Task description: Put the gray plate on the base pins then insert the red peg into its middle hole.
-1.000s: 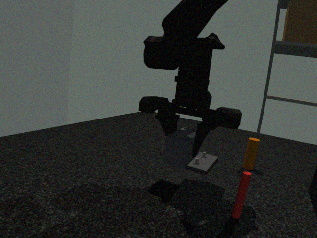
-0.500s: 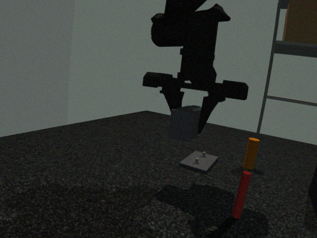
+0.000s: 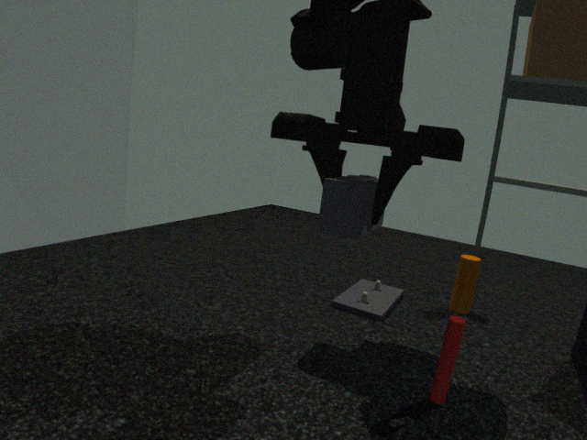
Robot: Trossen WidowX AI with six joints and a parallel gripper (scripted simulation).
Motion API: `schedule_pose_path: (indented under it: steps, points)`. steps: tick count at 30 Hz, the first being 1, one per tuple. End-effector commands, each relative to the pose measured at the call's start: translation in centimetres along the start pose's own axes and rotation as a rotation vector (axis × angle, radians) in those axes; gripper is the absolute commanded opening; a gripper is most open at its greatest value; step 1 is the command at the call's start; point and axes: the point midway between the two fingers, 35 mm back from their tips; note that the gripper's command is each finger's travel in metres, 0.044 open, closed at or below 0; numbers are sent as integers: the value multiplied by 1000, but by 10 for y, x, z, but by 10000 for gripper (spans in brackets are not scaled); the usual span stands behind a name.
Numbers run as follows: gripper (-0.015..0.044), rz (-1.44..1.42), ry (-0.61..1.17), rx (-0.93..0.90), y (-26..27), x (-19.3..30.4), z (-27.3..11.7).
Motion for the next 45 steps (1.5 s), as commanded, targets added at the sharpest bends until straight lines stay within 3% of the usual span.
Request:
schedule_pose_path:
  steps: [1, 45]
  points:
    - [0, -1, -4, 0, 0, -11, 4]
    - [0, 48, -7, 0, -35, -133, 71]
Point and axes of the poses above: the point midway between the two fingers, 35 mm back from their tips, its own z axis out along the fingers, its own y axis across the jaws, x = y × z, and after that the axes turned 15 degrees about -z, right-handed
